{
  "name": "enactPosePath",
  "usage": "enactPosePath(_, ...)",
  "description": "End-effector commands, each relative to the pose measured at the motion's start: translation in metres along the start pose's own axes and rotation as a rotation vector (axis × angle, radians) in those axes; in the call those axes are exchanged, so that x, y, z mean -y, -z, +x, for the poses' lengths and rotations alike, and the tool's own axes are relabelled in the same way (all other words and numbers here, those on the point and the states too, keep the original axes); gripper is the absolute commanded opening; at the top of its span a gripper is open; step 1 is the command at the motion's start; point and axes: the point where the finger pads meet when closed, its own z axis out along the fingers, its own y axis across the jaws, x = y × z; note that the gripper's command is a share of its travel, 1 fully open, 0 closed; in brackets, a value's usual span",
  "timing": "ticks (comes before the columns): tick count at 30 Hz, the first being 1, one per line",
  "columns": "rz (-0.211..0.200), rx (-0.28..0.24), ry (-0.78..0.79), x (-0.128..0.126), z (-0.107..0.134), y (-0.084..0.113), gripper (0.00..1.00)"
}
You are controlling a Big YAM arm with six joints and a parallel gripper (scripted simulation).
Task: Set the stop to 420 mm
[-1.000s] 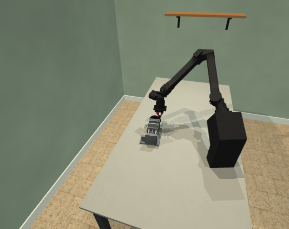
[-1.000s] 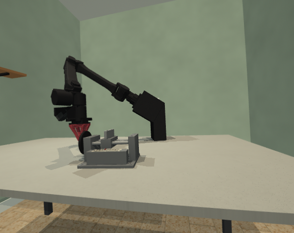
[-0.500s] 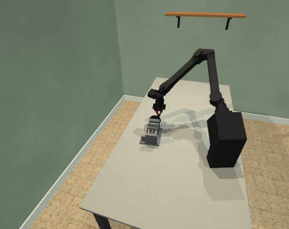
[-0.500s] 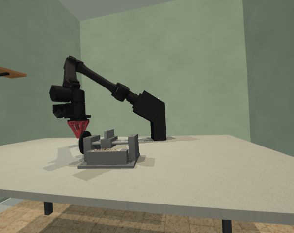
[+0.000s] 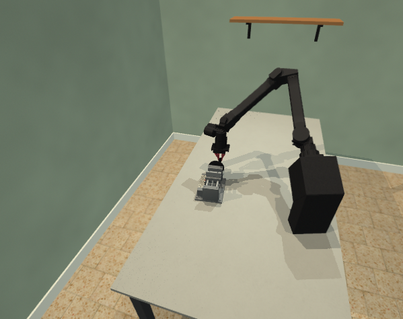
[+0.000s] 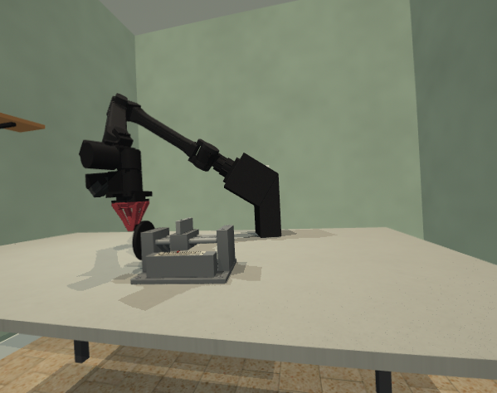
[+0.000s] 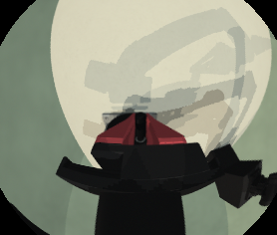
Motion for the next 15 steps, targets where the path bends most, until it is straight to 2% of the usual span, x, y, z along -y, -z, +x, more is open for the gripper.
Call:
enactPosePath(1,-0.04,0.01,-0.008,-0.022,-0.002,0.022,0.06)
enactPosePath(7,-0.036,0.002,0.002,-0.03,0.004,0.021,0.06)
enactPosePath(15,-0.048,0.007,-0.006,-0.034,-0.001,0.024,0.06)
